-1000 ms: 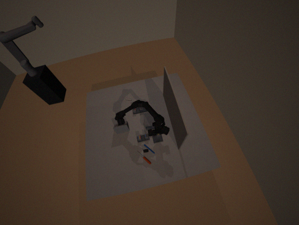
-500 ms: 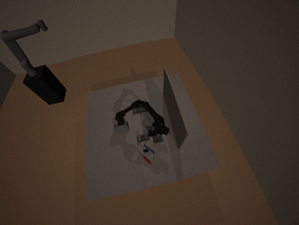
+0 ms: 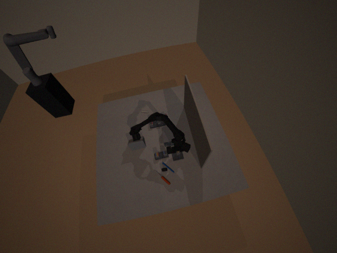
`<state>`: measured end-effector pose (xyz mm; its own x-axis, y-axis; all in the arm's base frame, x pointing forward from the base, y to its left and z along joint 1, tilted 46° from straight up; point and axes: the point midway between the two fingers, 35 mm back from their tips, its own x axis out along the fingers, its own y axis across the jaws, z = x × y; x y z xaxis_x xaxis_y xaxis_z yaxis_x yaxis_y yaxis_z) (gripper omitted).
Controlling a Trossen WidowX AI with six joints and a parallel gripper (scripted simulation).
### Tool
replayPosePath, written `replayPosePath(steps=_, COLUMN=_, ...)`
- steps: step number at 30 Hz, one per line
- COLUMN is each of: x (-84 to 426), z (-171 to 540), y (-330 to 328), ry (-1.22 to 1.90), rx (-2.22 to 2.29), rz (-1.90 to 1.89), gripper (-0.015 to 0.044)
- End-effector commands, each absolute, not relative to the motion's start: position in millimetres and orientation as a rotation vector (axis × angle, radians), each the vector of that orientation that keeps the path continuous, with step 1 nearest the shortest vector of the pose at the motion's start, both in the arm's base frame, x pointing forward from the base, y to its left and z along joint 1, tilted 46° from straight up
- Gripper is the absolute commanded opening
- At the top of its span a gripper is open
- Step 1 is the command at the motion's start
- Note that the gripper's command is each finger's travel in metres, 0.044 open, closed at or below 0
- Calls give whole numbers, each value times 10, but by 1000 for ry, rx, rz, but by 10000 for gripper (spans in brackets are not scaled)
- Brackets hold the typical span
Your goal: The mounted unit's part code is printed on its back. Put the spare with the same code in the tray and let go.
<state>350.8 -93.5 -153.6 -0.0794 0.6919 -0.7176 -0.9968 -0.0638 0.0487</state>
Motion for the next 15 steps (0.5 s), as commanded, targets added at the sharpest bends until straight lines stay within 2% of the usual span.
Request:
replayPosePath(steps=1, x=3481, z=-1562, y=-892, ry=651, rx=-604, rz=1555, gripper=0)
replayPosePath(steps=15, x=3452, z=-1626, y=-813, ry=650, rx=-603, rz=1556, gripper=0)
